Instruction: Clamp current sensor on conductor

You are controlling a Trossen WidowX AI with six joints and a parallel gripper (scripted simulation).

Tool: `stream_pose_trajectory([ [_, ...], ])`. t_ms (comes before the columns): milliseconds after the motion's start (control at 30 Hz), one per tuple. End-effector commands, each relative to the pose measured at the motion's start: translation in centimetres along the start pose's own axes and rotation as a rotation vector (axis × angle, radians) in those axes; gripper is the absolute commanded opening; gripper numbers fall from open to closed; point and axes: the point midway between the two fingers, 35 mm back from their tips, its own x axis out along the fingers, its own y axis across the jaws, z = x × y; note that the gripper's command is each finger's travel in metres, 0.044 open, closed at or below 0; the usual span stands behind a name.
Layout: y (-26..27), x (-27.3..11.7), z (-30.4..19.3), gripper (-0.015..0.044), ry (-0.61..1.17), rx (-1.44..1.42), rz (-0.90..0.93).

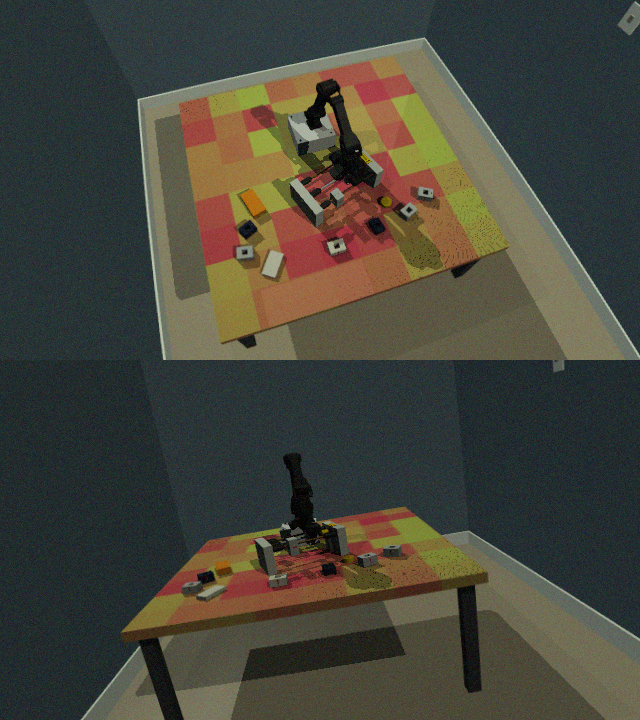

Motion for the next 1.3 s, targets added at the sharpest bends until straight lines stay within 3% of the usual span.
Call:
stream_pose_trajectory([
  [0, 0.0, 0.0, 0.0, 0.0, 0.0, 0.0, 0.001],
  [933, 0.0, -1.3, 0.0, 0.0, -0.003, 0.0, 0.015],
  [1267, 0.0, -1.3, 0.0, 0.0263, -0.003, 0.0, 0.015],
])
